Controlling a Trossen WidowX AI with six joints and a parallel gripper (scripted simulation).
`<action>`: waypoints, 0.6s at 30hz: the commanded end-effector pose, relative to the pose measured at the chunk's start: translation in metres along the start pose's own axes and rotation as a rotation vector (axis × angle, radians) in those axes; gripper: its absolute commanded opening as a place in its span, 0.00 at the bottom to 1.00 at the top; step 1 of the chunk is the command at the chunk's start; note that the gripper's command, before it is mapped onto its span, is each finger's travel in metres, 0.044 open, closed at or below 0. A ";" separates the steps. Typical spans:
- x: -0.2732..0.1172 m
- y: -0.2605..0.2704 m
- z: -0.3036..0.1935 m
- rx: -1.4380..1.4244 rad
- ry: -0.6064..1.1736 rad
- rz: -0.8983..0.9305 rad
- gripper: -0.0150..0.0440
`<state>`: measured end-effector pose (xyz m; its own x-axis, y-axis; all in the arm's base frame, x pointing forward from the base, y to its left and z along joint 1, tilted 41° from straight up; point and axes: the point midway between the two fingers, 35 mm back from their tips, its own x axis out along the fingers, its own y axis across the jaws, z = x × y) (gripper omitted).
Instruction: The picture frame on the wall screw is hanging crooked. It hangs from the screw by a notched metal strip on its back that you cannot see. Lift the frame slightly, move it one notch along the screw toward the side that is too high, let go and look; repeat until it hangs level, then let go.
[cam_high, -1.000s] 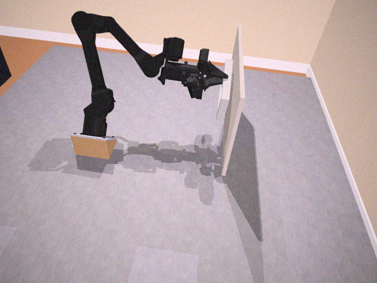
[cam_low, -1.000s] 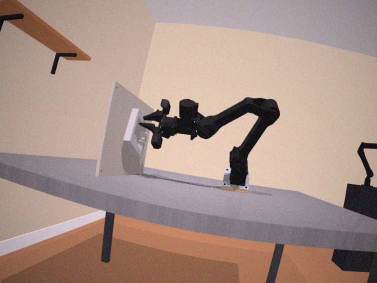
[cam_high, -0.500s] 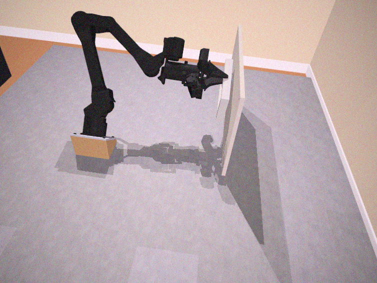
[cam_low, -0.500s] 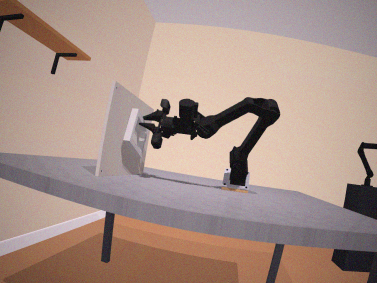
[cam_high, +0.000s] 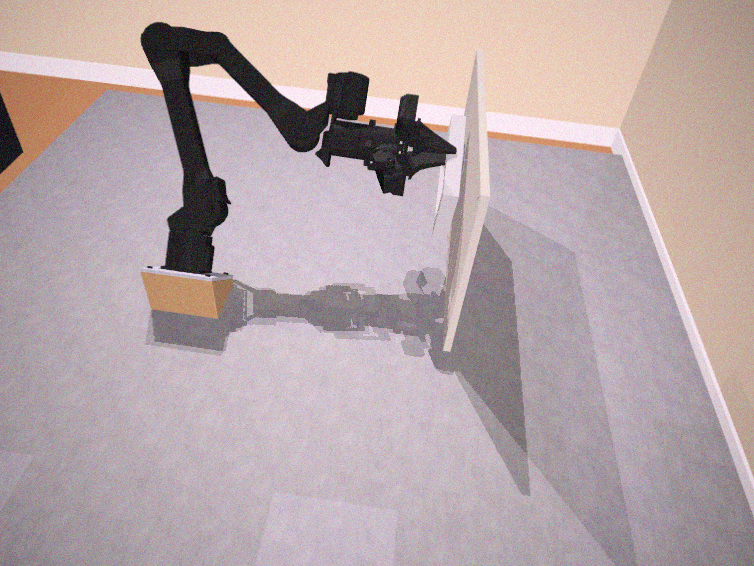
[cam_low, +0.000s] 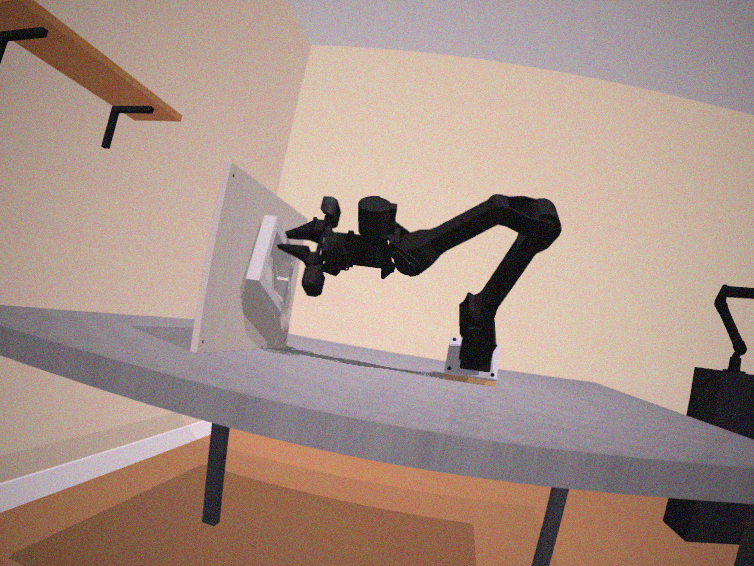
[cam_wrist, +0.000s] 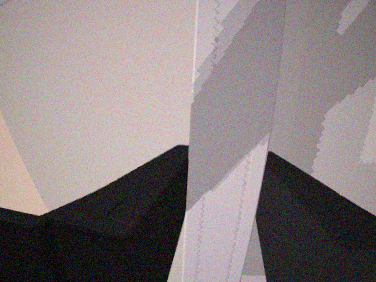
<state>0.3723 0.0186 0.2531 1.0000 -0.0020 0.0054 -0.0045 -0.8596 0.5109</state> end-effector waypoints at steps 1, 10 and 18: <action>0.000 0.004 -0.004 -0.001 0.006 0.019 0.25; 0.000 0.003 -0.005 -0.001 0.006 0.019 0.25; 0.000 0.003 -0.005 -0.001 0.006 0.019 0.25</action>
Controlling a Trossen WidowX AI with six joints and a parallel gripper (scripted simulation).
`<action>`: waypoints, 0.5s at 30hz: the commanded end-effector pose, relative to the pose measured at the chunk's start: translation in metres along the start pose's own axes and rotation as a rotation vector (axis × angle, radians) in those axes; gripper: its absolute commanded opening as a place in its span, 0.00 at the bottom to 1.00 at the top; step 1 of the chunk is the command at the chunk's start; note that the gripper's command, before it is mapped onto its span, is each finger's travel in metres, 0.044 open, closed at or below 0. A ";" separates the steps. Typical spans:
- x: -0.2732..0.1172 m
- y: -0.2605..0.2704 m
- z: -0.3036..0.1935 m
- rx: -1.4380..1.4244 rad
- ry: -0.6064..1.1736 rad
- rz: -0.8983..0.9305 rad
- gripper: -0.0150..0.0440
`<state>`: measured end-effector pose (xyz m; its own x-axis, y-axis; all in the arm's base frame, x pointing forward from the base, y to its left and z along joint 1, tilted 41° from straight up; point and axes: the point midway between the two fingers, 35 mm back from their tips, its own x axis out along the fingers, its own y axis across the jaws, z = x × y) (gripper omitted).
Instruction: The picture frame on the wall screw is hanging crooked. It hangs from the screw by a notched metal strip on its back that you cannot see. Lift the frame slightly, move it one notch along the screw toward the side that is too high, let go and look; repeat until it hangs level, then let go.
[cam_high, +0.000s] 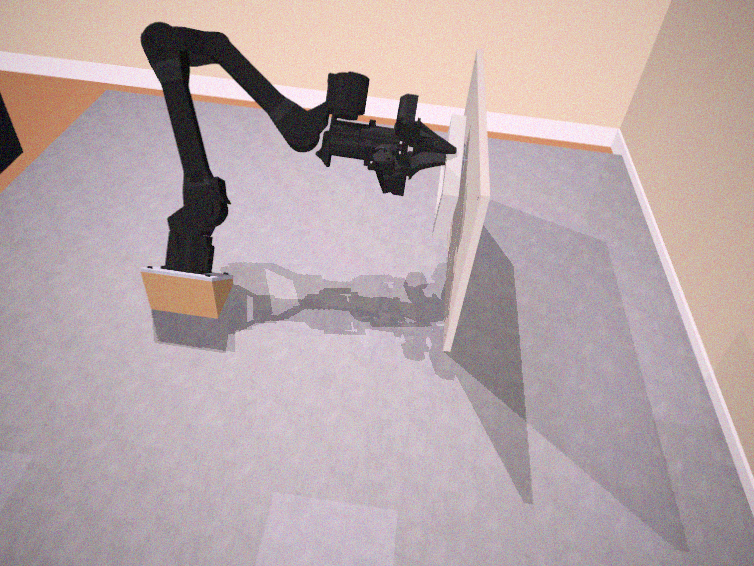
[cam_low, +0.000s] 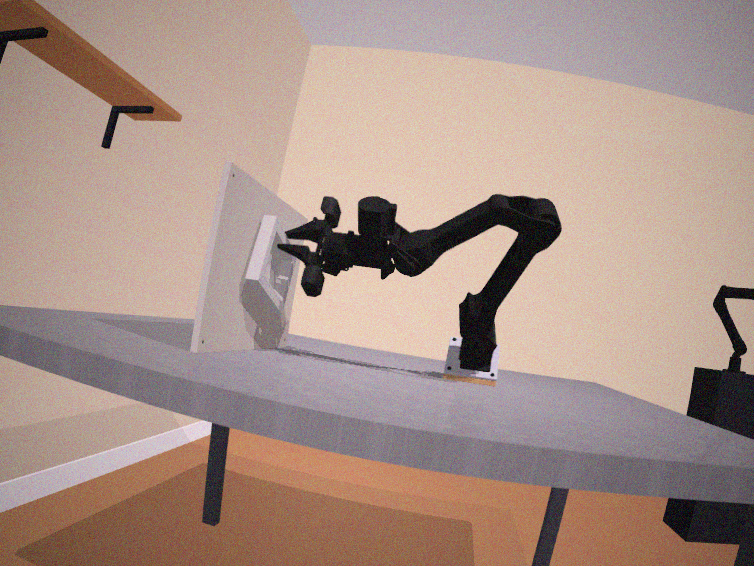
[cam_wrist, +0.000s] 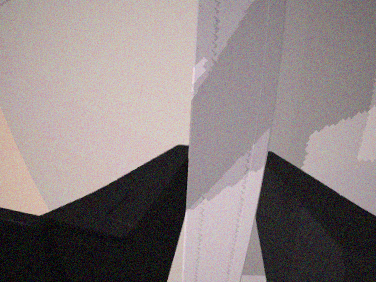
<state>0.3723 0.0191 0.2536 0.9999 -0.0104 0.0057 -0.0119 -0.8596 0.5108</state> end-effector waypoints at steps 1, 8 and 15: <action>0.001 0.003 -0.005 -0.001 0.010 0.012 0.25; 0.001 0.003 -0.005 -0.001 0.010 0.012 0.25; 0.001 0.002 -0.004 -0.001 0.010 0.012 0.25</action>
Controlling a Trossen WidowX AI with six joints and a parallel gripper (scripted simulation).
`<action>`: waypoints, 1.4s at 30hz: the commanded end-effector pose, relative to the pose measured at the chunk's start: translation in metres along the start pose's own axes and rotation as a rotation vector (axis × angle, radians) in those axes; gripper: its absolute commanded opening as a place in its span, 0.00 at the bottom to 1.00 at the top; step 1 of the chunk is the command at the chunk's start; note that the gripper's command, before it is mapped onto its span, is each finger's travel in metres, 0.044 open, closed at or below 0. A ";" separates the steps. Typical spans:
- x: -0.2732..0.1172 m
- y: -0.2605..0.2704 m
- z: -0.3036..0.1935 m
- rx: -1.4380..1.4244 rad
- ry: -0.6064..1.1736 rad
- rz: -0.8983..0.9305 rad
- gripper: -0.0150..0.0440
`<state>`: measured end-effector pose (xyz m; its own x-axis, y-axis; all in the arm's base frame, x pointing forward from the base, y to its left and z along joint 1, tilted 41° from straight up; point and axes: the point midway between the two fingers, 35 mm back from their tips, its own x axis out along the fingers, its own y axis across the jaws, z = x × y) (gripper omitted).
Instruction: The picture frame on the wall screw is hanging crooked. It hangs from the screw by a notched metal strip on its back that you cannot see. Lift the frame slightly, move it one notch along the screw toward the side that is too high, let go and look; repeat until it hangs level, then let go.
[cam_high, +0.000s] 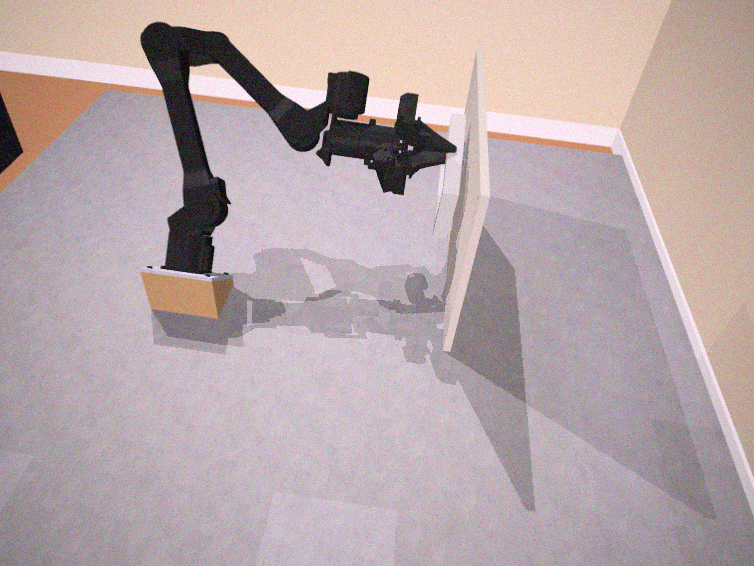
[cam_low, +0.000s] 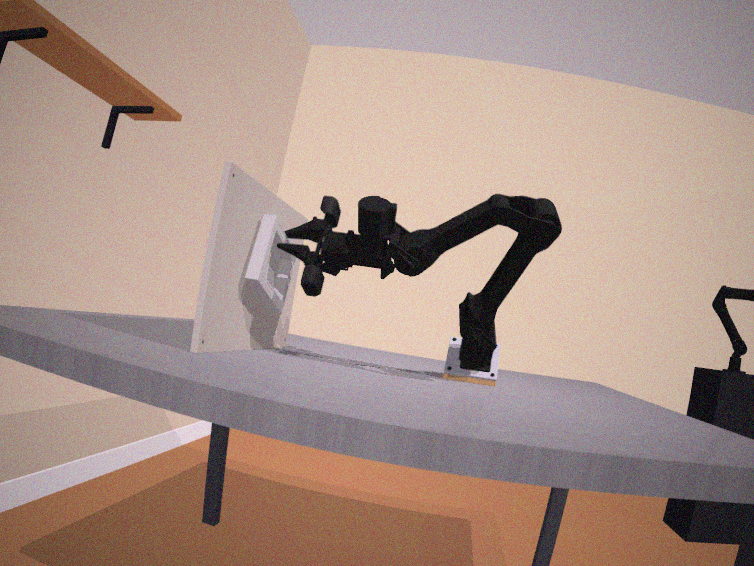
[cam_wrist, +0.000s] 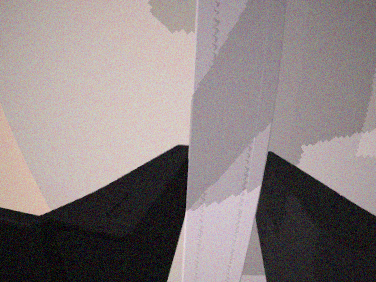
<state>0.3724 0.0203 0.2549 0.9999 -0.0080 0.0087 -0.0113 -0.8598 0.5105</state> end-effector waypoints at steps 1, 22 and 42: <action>0.000 0.002 -0.003 -0.002 0.006 0.013 0.25; 0.001 -0.004 -0.002 0.001 0.007 -0.002 0.25; 0.001 -0.005 -0.002 -0.088 0.005 -0.001 0.25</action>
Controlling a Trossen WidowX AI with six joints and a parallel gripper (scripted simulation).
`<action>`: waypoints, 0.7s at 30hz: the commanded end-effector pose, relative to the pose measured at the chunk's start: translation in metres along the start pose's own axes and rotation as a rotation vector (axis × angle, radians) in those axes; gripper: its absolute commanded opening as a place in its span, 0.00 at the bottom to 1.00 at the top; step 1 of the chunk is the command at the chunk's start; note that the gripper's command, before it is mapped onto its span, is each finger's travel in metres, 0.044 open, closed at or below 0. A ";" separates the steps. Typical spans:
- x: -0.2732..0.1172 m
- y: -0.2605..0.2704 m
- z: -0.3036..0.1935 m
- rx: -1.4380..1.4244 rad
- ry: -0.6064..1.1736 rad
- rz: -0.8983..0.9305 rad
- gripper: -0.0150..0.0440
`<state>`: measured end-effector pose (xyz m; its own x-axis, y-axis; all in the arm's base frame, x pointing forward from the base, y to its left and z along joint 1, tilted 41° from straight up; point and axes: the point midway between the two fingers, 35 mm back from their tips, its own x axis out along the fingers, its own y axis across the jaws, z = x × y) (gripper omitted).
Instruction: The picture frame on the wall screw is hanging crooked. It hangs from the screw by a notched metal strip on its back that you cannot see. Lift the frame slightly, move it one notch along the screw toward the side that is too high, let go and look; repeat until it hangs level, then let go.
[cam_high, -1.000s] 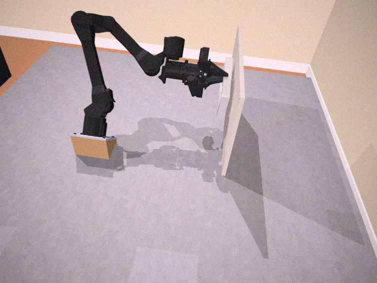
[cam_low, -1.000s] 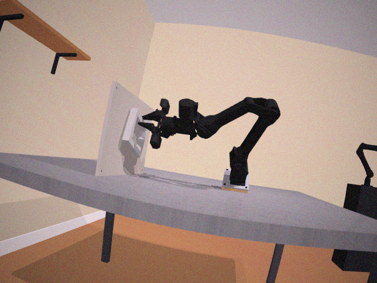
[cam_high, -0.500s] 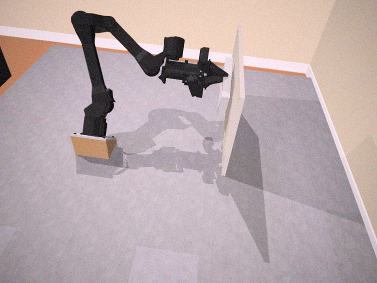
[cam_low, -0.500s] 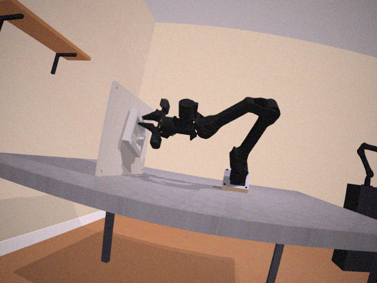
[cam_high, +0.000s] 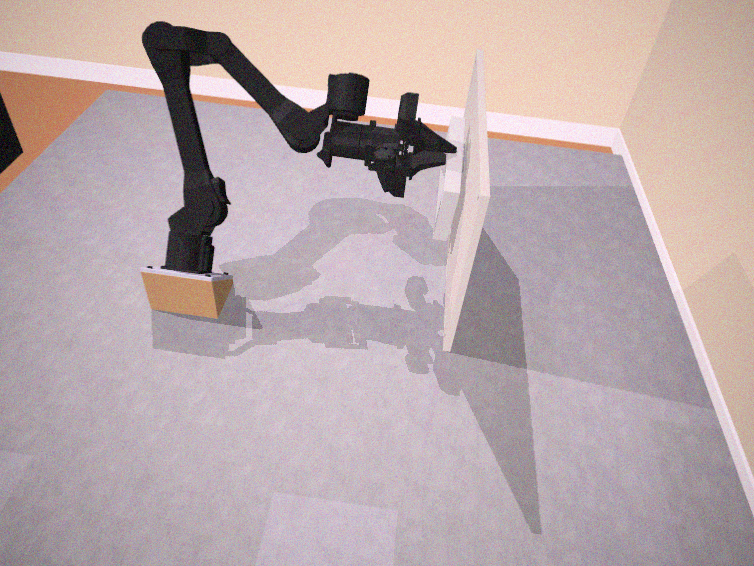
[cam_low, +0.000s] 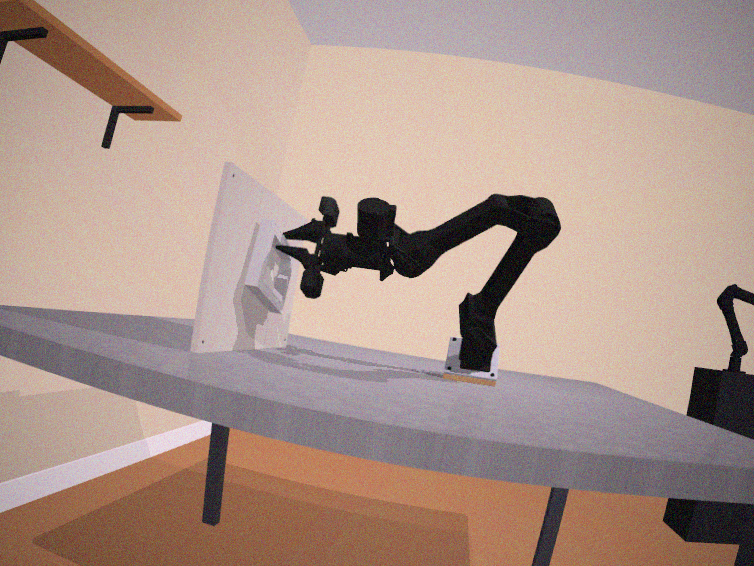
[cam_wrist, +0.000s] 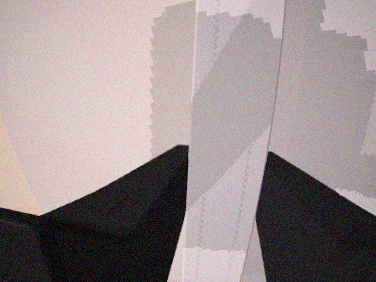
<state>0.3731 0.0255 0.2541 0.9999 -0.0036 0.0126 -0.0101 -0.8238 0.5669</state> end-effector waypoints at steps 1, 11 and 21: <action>0.000 0.000 0.000 -0.032 -0.001 0.001 0.25; 0.000 -0.001 0.000 -0.079 -0.001 0.001 0.25; 0.000 -0.001 -0.001 -0.131 -0.002 0.001 0.25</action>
<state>0.3730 0.0261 0.2539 0.9999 -0.0045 0.0121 -0.0113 -0.7560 0.6545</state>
